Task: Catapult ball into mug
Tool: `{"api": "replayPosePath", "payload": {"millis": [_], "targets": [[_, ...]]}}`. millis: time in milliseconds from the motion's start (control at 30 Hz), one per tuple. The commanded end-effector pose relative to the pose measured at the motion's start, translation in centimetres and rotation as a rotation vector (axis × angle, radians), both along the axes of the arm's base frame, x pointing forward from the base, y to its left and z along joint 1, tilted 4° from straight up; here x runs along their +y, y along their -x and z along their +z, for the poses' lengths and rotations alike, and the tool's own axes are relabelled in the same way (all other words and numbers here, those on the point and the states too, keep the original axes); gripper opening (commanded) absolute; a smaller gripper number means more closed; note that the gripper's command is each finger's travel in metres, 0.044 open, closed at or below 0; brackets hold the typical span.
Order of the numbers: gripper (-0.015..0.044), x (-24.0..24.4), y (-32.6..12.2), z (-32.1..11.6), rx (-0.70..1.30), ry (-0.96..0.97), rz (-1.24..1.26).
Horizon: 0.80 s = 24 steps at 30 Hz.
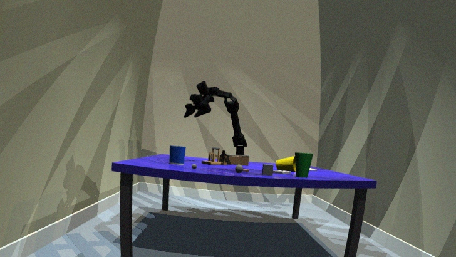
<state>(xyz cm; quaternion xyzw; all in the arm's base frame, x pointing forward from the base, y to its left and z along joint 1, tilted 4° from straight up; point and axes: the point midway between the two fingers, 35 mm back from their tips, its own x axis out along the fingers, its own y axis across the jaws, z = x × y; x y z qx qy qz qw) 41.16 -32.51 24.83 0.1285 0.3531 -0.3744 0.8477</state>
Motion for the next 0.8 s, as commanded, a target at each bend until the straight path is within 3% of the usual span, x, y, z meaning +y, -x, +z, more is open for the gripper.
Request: {"api": "replayPosePath", "payload": {"millis": [0,500,767], "targets": [[0.0440,-0.50,-0.29,0.41,-0.019,0.012,-0.011],[0.0440,-0.97,-0.06,0.41,-0.018,0.012,-0.021],[0.0230,-0.97,-0.06,0.41,-0.018,0.012,-0.021]]}}
